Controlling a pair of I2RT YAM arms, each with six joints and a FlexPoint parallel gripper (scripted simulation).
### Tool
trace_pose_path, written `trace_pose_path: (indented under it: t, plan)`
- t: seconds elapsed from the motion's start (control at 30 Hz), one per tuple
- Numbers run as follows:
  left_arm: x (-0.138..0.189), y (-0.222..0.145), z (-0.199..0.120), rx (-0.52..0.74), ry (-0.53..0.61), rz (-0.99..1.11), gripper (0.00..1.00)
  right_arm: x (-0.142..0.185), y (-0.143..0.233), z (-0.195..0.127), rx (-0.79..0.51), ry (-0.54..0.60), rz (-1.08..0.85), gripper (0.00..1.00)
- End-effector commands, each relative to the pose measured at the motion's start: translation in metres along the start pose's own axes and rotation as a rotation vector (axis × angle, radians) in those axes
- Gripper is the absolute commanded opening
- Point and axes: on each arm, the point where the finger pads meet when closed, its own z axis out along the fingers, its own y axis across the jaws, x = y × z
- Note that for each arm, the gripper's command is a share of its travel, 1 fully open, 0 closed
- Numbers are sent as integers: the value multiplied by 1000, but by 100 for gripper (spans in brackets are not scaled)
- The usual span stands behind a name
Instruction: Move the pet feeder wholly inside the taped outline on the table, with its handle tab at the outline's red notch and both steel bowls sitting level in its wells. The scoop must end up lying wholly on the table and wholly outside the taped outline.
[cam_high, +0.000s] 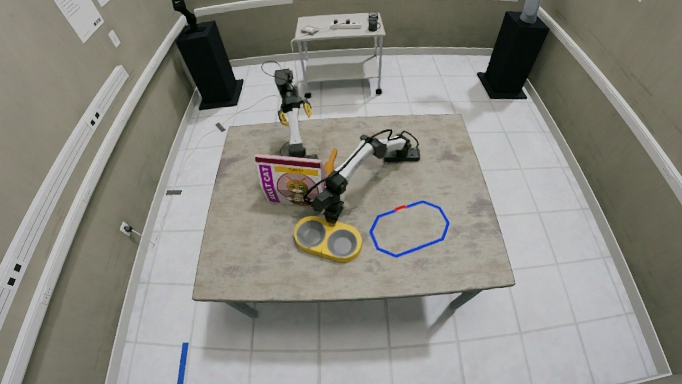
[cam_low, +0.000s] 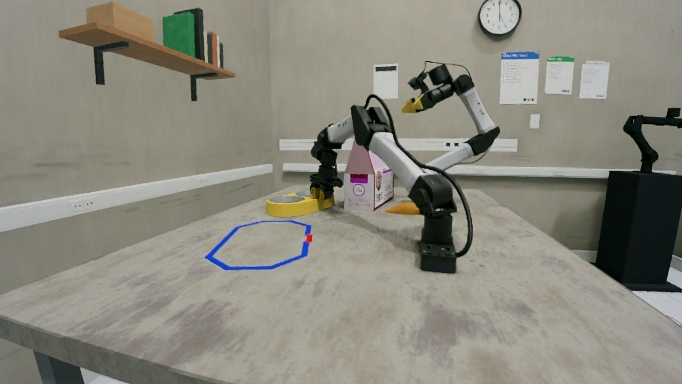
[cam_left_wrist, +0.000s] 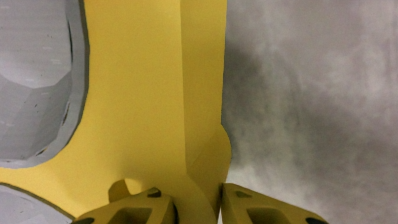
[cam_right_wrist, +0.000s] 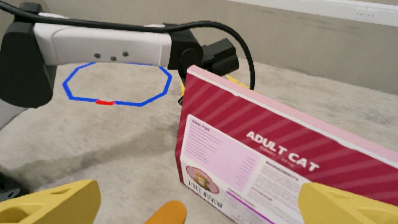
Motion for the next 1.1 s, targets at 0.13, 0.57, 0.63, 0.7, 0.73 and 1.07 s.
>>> trace_pose_path:
  t: [0.13, 0.57, 0.63, 0.7, 0.73, 1.07]
  plan:
    - [-4, 12, -22, -66, -25, 5, 7, -4, 3, -7, -3, -23, -15, 100]
    - [3, 18, -25, -94, -26, -44, 9, -4, 3, -7, -3, -23, -15, 100]
    - [6, 16, -25, -98, -26, -55, 9, -4, 3, -7, -3, -23, -15, 100]
    - [6, 16, -25, -98, -26, -55, 9, -4, 3, -7, -3, -23, -15, 100]
    - [9, 15, -26, -100, -25, -62, 9, -4, 3, -7, -3, -23, -15, 100]
    - [37, -5, -26, -73, 0, -109, 9, -4, 3, -7, -3, -23, -15, 100]
